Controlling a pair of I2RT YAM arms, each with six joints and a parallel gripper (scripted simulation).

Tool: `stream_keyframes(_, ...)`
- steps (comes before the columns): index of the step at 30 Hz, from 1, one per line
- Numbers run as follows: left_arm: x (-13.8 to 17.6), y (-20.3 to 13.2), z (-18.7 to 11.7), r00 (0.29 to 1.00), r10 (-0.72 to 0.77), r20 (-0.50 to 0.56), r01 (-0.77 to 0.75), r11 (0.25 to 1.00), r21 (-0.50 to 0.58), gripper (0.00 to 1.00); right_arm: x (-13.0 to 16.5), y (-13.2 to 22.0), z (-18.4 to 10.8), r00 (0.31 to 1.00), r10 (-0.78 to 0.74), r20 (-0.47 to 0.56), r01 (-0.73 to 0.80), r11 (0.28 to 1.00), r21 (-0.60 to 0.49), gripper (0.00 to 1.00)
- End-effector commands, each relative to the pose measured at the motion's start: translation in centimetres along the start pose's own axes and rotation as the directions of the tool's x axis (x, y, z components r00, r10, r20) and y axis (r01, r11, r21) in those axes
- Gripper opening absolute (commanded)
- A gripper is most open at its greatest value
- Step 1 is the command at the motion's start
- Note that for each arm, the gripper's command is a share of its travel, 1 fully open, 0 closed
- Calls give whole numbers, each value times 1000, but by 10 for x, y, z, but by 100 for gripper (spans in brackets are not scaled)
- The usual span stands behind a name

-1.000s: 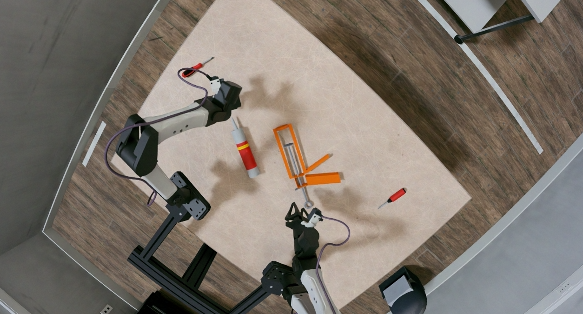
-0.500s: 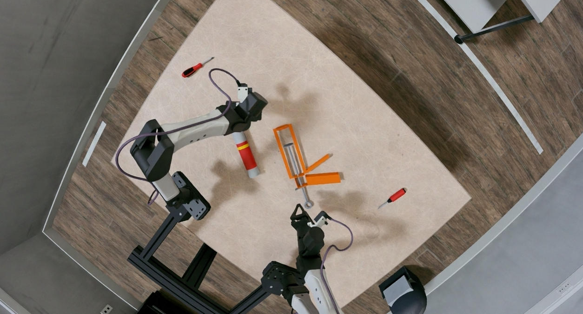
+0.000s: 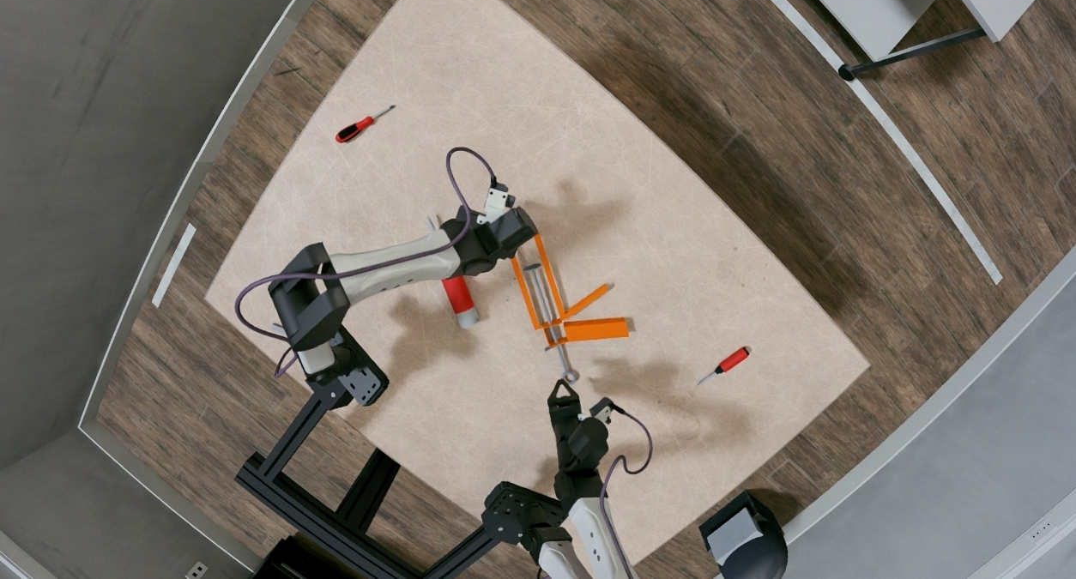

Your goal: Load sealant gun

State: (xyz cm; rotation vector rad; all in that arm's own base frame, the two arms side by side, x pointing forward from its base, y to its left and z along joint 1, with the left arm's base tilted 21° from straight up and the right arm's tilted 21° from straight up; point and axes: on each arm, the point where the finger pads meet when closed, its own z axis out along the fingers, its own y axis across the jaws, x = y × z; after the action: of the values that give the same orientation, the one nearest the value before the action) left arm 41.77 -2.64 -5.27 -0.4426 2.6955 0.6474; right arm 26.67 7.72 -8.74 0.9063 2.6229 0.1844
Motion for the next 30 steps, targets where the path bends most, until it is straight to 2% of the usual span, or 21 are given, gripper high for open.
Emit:
stream_keyframes(1, 10, -15, -5, 997, 69, -35, -69, 998, 10, 92, -8, 8, -5, 997, 80, 1, -80, 997, -17, 62)
stream_keyframes(14, 54, -89, -47, 944, 326, -46, -320, 942, 98, 92, -16, -14, -6, 939, 343, -5, -342, 938, 56, 62)
stream_keyframes(18, 61, -98, -52, 933, 356, -44, -350, 931, 104, 92, -17, -15, -7, 927, 375, -3, -374, 926, 60, 62)
stream_keyframes(30, 120, -169, -58, 829, 559, 14, -552, 813, 185, 92, -22, -36, -10, 799, 602, 23, -599, 791, 126, 62)
